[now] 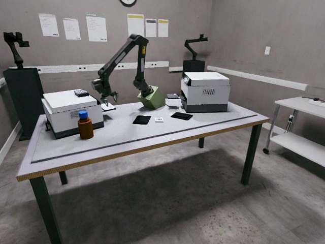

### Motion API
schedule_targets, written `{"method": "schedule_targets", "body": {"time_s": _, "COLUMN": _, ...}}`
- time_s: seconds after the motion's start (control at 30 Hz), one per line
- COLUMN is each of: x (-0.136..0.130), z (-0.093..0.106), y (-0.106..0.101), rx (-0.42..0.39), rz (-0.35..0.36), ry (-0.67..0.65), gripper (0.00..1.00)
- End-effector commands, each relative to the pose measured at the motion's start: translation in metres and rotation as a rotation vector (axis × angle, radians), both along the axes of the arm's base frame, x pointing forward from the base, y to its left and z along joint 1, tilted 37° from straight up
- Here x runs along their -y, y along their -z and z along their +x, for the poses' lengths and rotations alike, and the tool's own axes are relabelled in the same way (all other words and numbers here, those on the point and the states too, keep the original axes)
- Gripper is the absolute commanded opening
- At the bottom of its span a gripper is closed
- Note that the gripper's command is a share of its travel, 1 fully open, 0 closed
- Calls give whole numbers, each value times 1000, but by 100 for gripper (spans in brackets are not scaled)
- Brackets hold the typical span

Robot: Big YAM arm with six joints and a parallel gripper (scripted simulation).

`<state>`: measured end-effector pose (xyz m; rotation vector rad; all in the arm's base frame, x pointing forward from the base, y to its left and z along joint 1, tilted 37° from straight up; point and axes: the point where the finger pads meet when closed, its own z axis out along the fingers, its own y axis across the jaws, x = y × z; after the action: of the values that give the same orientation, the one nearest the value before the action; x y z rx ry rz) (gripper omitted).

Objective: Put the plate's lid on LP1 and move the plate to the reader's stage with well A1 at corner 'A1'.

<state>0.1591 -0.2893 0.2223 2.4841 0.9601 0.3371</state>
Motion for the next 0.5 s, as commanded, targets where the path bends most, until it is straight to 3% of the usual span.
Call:
{"method": "schedule_targets", "body": {"time_s": 0.0, "x": 5, "z": -14, "y": -28, "rx": 61, "rz": -43, "ry": 100, "gripper": 100}}
{"method": "schedule_targets", "body": {"time_s": 0.2, "x": 6, "z": -36, "y": -25, "rx": 109, "rz": -17, "ry": 232, "gripper": 100}}
{"method": "schedule_targets", "body": {"time_s": 0.3, "x": 6, "z": -36, "y": -24, "rx": 107, "rz": -15, "ry": 235, "gripper": 100}}
{"method": "schedule_targets", "body": {"time_s": 0.47, "x": 9, "z": -58, "y": -39, "rx": 153, "rz": -30, "ry": 324, "gripper": 100}}
